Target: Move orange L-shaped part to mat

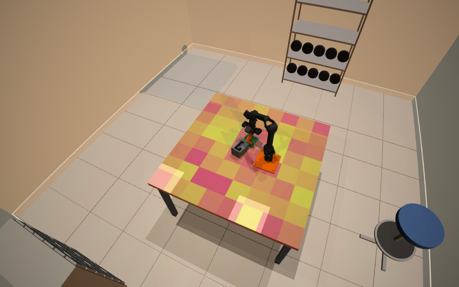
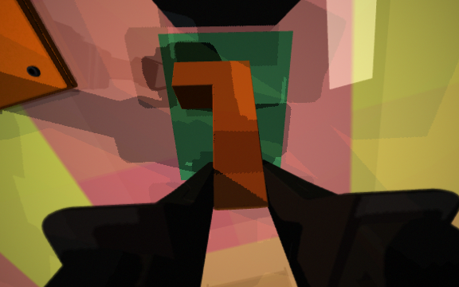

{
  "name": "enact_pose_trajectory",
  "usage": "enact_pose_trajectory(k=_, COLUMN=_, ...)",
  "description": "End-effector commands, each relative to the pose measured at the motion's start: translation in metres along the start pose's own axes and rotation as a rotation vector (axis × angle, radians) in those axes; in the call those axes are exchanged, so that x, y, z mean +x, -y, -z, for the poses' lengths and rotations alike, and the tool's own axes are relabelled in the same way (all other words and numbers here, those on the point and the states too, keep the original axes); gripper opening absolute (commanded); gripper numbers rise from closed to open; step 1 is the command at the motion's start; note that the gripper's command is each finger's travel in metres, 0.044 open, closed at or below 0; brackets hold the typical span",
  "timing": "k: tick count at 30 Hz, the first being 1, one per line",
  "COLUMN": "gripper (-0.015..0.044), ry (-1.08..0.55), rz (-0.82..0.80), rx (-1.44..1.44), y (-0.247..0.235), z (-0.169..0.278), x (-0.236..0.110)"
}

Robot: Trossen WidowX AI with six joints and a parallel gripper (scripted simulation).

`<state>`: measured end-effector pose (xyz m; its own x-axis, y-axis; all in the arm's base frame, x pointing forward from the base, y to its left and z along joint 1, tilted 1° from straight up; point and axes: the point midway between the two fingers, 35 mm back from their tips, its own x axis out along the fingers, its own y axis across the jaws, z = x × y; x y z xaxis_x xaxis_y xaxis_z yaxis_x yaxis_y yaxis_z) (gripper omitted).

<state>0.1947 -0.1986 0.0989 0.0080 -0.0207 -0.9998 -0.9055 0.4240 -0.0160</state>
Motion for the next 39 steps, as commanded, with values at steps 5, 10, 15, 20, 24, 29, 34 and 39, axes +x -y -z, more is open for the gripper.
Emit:
enact_pose_trajectory(k=5, gripper=0.0000, ry=-0.001, rz=-0.005, rx=-0.004, y=-0.001, z=0.000, x=0.002)
enact_pose_trajectory(k=10, gripper=0.0000, ry=-0.001, rz=-0.005, rx=-0.004, y=-0.001, z=0.000, x=0.002)
enact_pose_trajectory(k=15, gripper=0.0079, ry=0.000, rz=-0.001, rx=0.000, y=0.000, z=0.000, x=0.001)
enact_pose_trajectory(k=20, gripper=0.0210, ry=0.000, rz=-0.001, rx=0.000, y=0.000, z=0.000, x=0.001)
enact_pose_trajectory(k=24, gripper=0.0315, ry=0.000, rz=-0.002, rx=-0.001, y=0.001, z=0.000, x=-0.011)
enact_pose_trajectory(k=29, gripper=0.0400, ry=-0.001, rz=-0.003, rx=-0.003, y=0.003, z=0.001, x=-0.058)
enact_pose_trajectory(k=34, gripper=0.0400, ry=-0.001, rz=-0.005, rx=-0.004, y=-0.001, z=0.000, x=-0.088)
enact_pose_trajectory(k=39, gripper=0.0400, ry=0.000, rz=0.002, rx=-0.004, y=0.001, z=0.000, x=-0.082)
